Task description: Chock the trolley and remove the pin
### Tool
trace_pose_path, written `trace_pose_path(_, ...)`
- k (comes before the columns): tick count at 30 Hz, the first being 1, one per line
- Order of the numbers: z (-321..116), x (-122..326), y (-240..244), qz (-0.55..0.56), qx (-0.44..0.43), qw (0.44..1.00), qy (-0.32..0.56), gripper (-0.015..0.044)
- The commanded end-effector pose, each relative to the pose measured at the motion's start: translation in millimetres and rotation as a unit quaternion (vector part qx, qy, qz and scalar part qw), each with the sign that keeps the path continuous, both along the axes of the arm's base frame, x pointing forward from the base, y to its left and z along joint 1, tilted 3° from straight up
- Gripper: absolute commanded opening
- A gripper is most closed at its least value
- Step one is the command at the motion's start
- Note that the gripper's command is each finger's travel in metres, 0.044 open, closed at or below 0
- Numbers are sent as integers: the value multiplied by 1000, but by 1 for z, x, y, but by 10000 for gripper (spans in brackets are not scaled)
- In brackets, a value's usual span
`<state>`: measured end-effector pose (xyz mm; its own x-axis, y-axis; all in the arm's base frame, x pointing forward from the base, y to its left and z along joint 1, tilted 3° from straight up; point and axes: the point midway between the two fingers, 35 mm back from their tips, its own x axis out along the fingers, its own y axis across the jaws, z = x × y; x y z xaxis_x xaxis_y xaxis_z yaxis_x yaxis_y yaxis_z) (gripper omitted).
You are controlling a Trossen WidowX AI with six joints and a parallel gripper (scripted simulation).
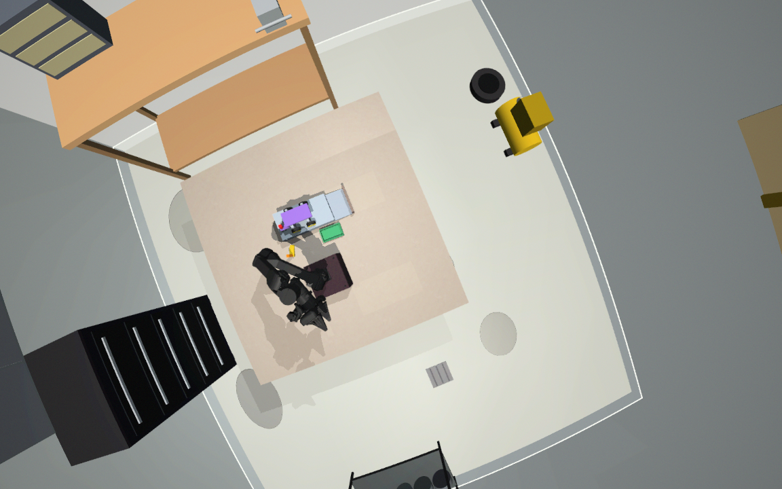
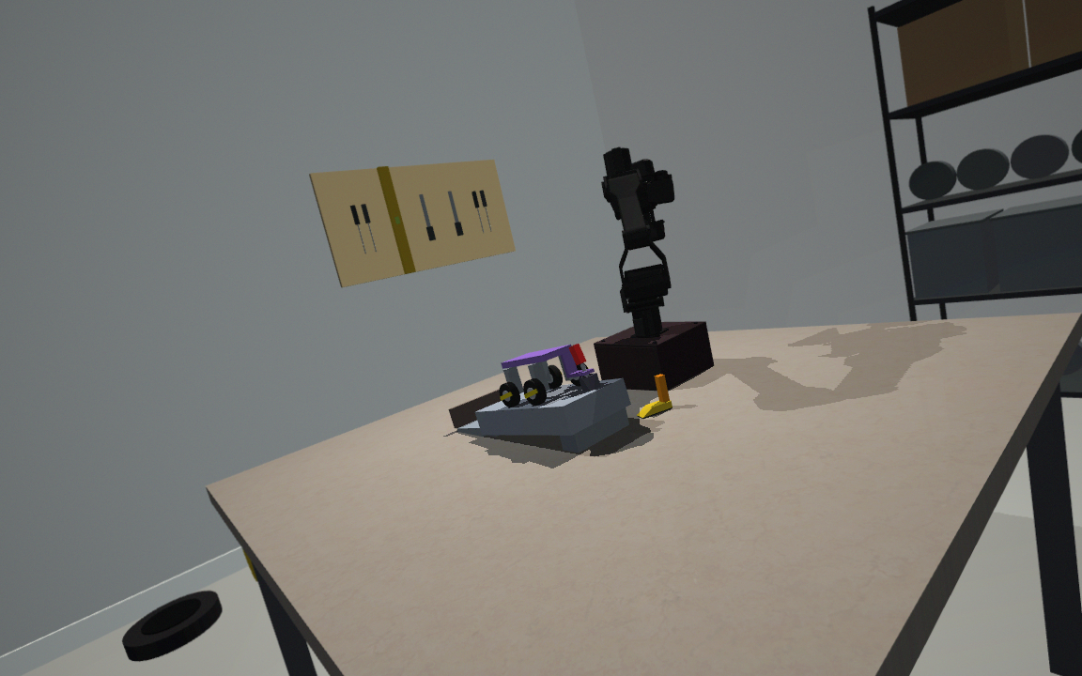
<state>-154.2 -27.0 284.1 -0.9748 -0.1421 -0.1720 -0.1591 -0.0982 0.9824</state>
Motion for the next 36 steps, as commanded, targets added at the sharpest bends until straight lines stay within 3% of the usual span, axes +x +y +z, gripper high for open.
trace_pose_path(1, 0, 0, -1, 2, 0, 1000, -1, 374)
trace_pose_path(8, -8, 1, -35, 87, 1, 996, -34, 190)
trace_pose_path(21, -26, 26, -103, 255, 7, 961, -104, 190)
trace_pose_path(36, -49, 89, -162, 425, 41, 885, -184, 190)
